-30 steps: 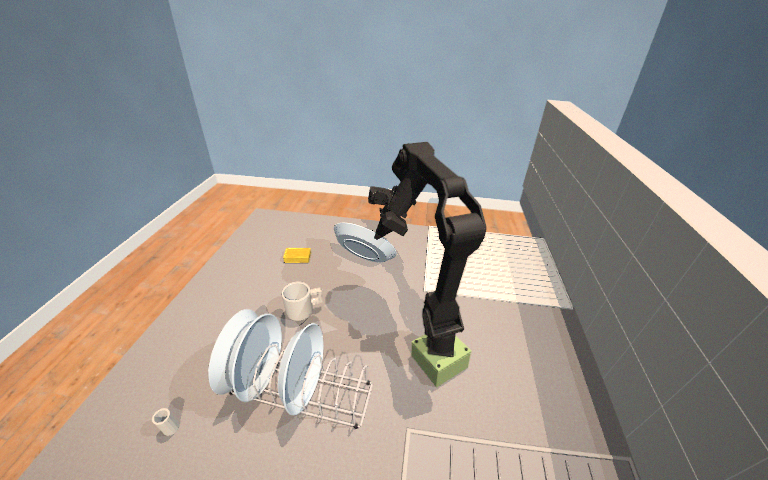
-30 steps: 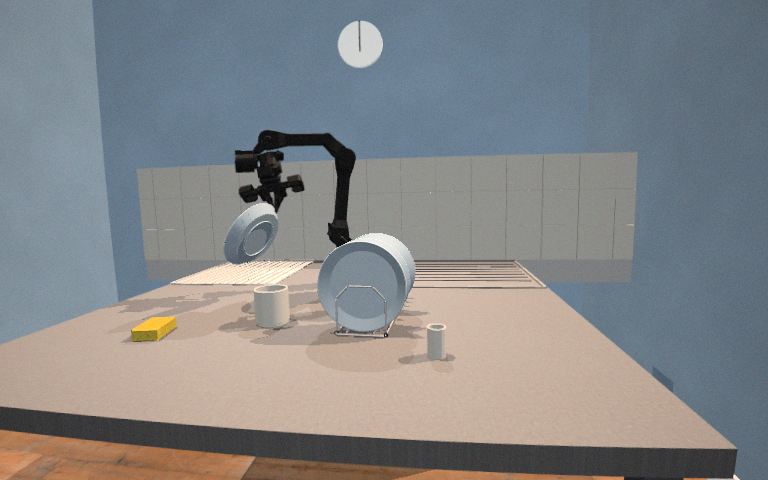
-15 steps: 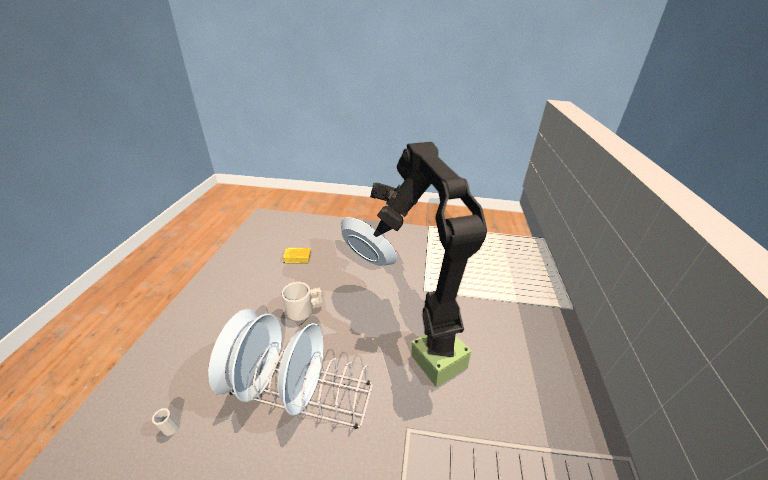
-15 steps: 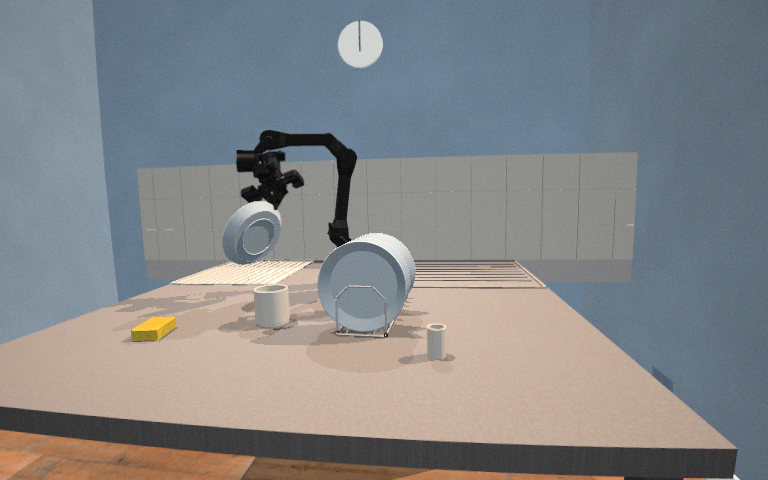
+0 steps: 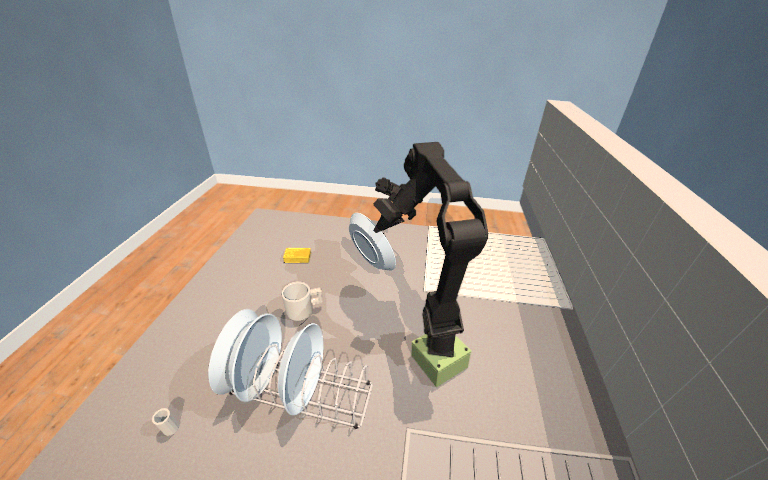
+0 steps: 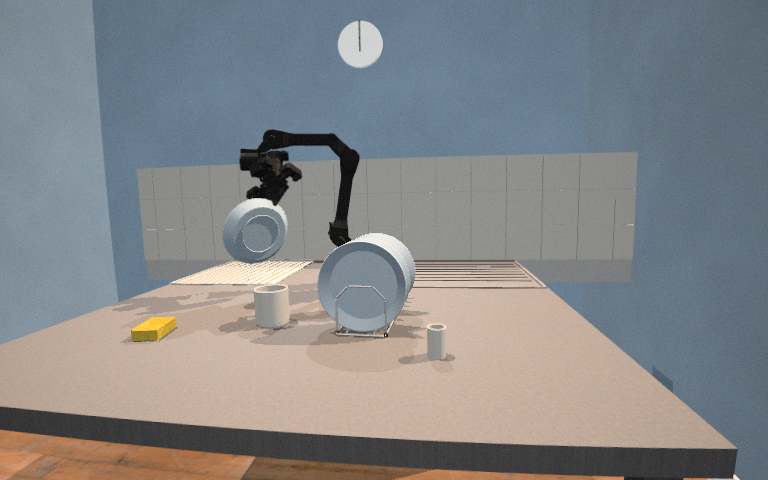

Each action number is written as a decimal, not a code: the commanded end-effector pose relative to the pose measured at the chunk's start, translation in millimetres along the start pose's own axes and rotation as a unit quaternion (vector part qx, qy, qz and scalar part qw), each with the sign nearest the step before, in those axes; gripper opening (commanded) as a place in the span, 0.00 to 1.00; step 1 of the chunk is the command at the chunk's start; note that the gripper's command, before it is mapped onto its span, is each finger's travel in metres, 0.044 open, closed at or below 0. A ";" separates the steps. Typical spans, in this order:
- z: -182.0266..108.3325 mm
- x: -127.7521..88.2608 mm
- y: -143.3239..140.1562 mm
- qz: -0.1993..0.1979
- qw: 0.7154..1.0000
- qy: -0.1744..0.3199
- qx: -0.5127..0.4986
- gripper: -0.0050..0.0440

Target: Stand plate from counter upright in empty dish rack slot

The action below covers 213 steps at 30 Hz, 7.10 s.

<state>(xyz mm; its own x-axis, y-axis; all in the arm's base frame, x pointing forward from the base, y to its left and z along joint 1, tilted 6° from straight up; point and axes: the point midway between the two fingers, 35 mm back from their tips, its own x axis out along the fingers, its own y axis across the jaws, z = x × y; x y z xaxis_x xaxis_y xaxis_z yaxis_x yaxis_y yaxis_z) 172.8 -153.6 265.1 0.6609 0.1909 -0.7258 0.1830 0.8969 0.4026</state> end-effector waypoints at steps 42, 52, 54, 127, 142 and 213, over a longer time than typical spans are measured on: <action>-0.1 -4.3 6.2 0.015 0.956 -0.068 0.284 0.10; -0.1 -4.3 6.2 0.015 0.956 -0.068 0.284 0.10; -0.1 -4.3 6.2 0.015 0.956 -0.068 0.284 0.10; -7.9 2.9 7.8 -0.006 0.841 -0.138 0.523 0.10; -12.5 19.3 33.3 -0.031 0.845 -0.106 0.523 0.10; -43.9 28.7 136.6 -0.030 0.845 -0.130 0.518 0.10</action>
<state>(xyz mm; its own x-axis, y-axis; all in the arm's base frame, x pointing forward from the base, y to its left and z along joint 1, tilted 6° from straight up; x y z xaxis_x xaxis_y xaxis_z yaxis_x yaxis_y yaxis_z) 185.8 -11.0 270.2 0.7206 -0.0541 -0.6912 0.6933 0.0486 0.7190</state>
